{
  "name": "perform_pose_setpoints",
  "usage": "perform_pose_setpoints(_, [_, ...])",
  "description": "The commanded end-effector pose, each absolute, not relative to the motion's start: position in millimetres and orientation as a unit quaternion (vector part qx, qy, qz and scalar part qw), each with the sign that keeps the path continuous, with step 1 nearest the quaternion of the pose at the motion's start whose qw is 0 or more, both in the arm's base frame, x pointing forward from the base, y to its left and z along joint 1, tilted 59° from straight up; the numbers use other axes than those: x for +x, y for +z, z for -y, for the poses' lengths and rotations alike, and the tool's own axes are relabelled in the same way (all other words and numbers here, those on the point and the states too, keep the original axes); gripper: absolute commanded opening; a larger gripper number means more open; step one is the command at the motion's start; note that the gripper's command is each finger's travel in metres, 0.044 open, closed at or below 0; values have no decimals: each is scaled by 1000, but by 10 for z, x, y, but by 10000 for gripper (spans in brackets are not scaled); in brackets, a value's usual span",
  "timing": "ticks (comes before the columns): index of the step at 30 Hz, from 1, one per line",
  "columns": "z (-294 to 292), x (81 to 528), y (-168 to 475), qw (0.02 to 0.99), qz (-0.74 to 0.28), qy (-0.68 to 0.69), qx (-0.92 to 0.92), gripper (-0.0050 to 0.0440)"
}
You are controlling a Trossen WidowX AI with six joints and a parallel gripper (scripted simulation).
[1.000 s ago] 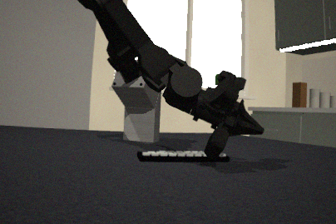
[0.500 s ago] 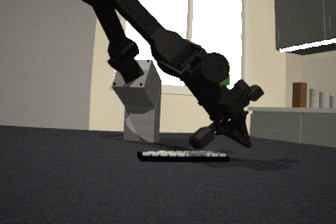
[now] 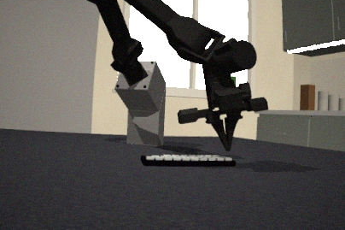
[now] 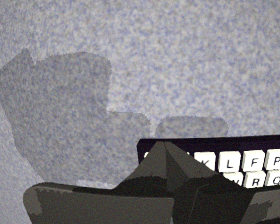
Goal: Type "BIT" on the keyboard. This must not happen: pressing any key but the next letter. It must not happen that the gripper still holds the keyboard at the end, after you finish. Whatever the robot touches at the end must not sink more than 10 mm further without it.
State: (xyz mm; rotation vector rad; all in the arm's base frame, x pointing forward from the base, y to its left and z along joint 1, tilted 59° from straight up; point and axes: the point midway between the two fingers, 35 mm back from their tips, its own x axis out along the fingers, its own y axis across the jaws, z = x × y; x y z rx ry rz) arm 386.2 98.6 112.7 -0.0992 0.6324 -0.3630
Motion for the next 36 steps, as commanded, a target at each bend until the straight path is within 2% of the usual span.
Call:
perform_pose_setpoints(1, [-955, 3665, 979, 917, -314, -227, -96, 0])
perform_pose_setpoints(4, [-939, 3526, 863, 904, -320, -247, -141, 0])
perform_pose_setpoints(18, [-924, 3519, 870, 904, -320, -247, -142, 0])
perform_pose_setpoints(25, [-412, 3301, 1123, 904, -320, -247, -142, 0])
perform_pose_setpoints(36, [-399, 3294, 1129, 904, -320, -247, -142, 0])
